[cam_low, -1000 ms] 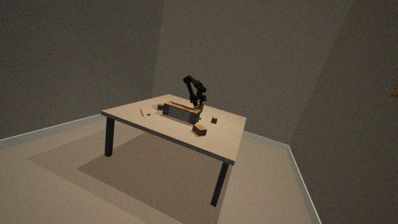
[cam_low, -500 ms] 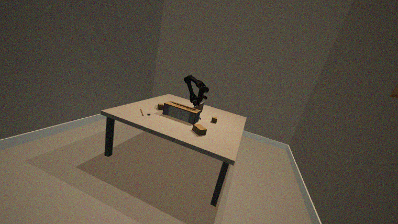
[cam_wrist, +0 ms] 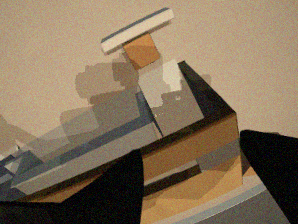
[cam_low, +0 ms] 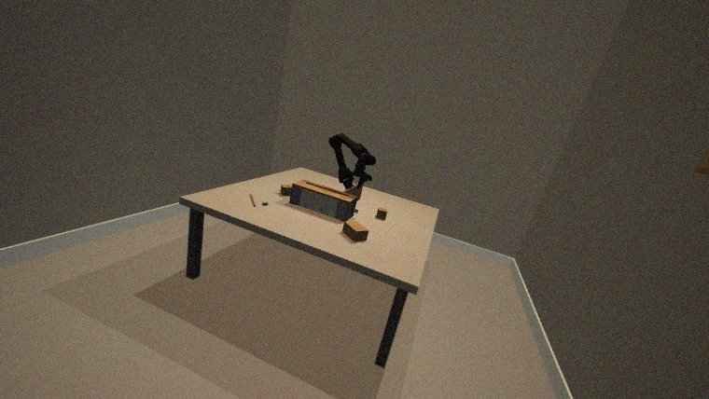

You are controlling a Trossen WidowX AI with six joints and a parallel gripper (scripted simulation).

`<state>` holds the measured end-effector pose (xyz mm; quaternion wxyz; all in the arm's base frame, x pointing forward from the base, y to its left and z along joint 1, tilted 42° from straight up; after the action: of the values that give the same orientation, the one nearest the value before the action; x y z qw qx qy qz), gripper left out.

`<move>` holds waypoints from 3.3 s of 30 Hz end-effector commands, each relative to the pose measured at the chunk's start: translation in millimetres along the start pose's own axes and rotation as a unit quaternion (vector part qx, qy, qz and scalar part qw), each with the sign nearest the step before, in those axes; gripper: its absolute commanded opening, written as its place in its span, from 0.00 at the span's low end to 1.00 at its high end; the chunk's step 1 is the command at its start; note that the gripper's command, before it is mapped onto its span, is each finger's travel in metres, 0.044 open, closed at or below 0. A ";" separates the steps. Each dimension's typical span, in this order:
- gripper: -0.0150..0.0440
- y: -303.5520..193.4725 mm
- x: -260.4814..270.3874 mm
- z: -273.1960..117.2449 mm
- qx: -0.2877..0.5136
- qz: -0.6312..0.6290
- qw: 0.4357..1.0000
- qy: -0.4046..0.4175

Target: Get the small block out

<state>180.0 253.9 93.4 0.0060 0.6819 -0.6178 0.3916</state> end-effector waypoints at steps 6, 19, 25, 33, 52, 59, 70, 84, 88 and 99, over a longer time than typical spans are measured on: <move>0.74 7.5 -0.7 0.8 0.015 -0.141 0.990 0.011; 0.74 41.4 9.6 88.2 0.016 -0.141 0.990 0.012; 0.74 42.2 9.6 90.5 0.016 -0.141 0.990 0.012; 0.74 46.2 10.3 102.7 0.015 -0.141 0.990 0.012; 0.74 57.4 14.8 130.9 0.016 -0.141 0.990 0.012; 0.74 61.9 17.4 140.7 0.016 -0.142 0.990 0.013; 0.43 63.6 18.4 143.9 0.016 -0.142 0.990 0.013; 0.25 44.9 10.6 98.6 0.016 -0.140 0.990 0.010; 0.25 40.7 10.2 85.3 0.016 -0.140 0.990 0.010; 0.25 37.8 3.1 22.7 0.029 -0.282 0.957 -0.063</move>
<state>170.5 220.2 47.6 0.0578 0.8240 -0.4289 0.3658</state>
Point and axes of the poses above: the point midway between the two fingers, 35 mm back from their tips, its own z axis out along the fingers, its own x axis across the jaws, y = z × x, the point moved 9 cm from there along -z, back along the fingers, and after that the axes turned 3 degrees about -z, right-handed, at the moved point
